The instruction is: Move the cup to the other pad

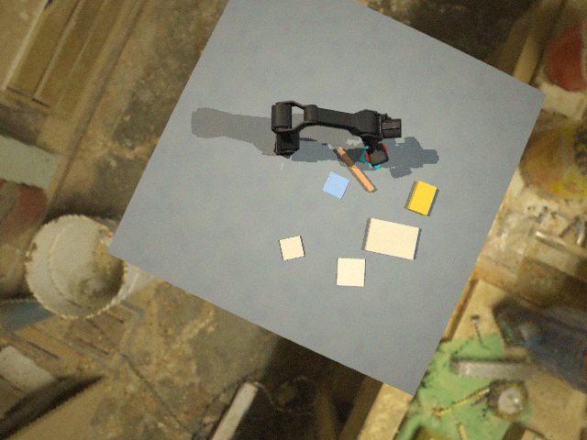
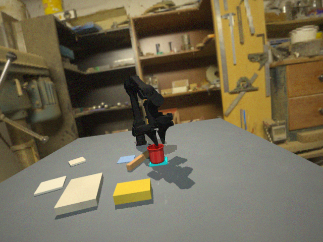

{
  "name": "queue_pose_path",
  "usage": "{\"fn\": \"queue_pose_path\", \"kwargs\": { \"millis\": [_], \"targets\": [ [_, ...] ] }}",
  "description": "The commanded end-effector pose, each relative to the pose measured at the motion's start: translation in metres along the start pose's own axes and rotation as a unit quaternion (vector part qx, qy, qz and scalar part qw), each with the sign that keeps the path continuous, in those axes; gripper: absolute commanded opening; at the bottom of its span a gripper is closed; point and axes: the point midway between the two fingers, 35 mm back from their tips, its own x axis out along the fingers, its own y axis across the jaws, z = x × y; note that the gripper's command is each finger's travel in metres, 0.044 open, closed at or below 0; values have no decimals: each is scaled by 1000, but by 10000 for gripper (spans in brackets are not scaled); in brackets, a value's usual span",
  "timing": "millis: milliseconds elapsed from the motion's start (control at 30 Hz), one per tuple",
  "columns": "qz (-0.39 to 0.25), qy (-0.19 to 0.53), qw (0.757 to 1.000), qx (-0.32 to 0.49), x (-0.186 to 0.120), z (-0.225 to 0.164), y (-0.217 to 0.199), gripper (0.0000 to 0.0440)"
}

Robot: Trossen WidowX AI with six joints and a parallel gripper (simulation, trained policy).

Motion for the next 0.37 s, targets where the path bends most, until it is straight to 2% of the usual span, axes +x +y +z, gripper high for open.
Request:
{"fn": "queue_pose_path", "kwargs": {
  "millis": [0,167,267,333],
  "targets": [
    [2,-11,1000,4,-8,1,0,187],
    [-4,-32,999,7,-22,5,-2,213],
    [-9,-45,999,8,-32,8,-5,249],
    [-13,-52,999,10,-37,10,-7,296]
  ]
}}
